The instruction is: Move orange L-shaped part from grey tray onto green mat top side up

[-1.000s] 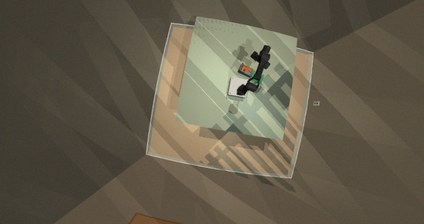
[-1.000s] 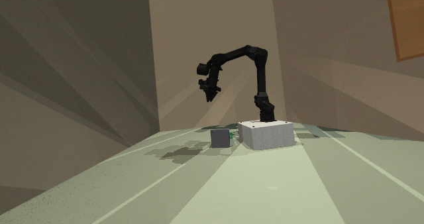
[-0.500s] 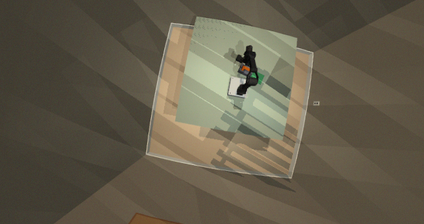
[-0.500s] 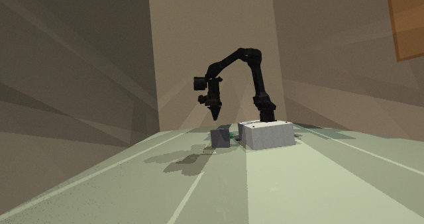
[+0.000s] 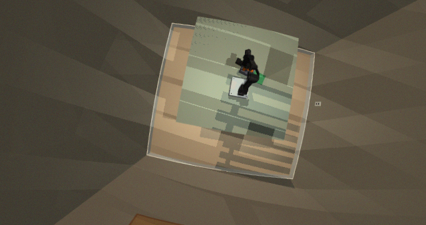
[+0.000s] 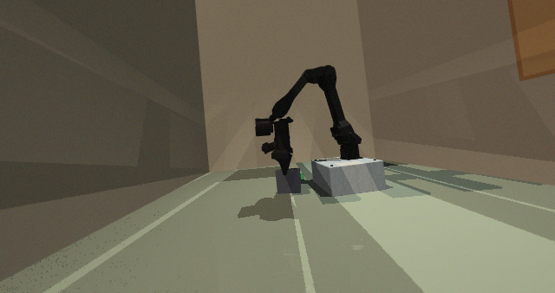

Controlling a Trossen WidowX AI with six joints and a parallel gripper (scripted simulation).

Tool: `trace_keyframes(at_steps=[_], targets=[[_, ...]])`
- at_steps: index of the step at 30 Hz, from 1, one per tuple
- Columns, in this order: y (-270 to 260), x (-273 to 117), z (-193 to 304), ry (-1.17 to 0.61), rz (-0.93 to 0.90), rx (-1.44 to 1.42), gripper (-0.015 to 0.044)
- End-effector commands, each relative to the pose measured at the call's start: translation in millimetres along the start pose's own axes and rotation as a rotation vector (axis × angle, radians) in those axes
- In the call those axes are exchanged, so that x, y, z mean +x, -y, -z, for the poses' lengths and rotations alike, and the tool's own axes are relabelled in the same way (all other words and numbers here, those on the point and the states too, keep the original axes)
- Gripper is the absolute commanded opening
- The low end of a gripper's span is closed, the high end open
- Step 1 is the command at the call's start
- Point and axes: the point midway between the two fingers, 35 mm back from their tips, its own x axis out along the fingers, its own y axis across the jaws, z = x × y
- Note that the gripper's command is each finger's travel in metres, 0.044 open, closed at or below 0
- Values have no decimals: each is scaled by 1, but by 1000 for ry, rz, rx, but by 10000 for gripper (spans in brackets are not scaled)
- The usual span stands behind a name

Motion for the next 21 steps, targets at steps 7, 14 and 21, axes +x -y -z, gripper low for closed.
trace_keyframes(at_steps=[7, 14, 21], targets=[[0, 19, 3, -12, 0, 4, 180], [0, 30, 3, -12, 0, 4, 180], [0, 36, 4, -12, 0, 4, 180]])
